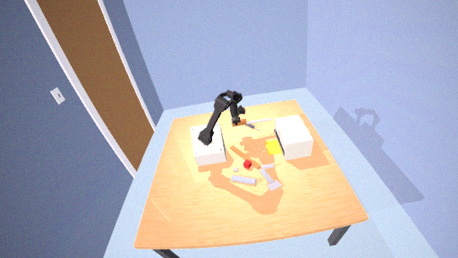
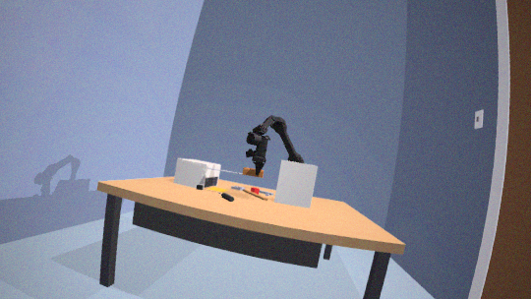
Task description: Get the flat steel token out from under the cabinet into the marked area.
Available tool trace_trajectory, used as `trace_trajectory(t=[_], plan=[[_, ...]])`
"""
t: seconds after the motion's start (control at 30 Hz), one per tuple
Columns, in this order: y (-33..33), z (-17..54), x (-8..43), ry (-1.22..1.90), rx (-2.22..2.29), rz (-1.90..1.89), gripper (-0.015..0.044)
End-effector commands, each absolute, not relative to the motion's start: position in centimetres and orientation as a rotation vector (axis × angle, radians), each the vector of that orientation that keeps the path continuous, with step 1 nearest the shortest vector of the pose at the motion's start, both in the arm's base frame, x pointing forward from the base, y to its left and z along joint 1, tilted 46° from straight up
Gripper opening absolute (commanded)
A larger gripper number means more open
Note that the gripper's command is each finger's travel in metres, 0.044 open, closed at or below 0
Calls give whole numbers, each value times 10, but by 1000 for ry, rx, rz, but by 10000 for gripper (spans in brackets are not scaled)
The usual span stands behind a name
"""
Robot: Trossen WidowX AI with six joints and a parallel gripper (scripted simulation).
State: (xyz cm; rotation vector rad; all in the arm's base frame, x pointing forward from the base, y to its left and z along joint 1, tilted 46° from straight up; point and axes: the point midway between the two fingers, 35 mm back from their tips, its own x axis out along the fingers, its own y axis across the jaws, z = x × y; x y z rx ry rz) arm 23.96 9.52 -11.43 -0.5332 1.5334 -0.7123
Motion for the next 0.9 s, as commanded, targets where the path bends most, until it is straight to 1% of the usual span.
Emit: trace_trajectory(t=[0.0, 0.87], plan=[[97, -114, 241, 1508, -503, -733, 0], [97, -113, 240, 1414, -348, -876, 0]])
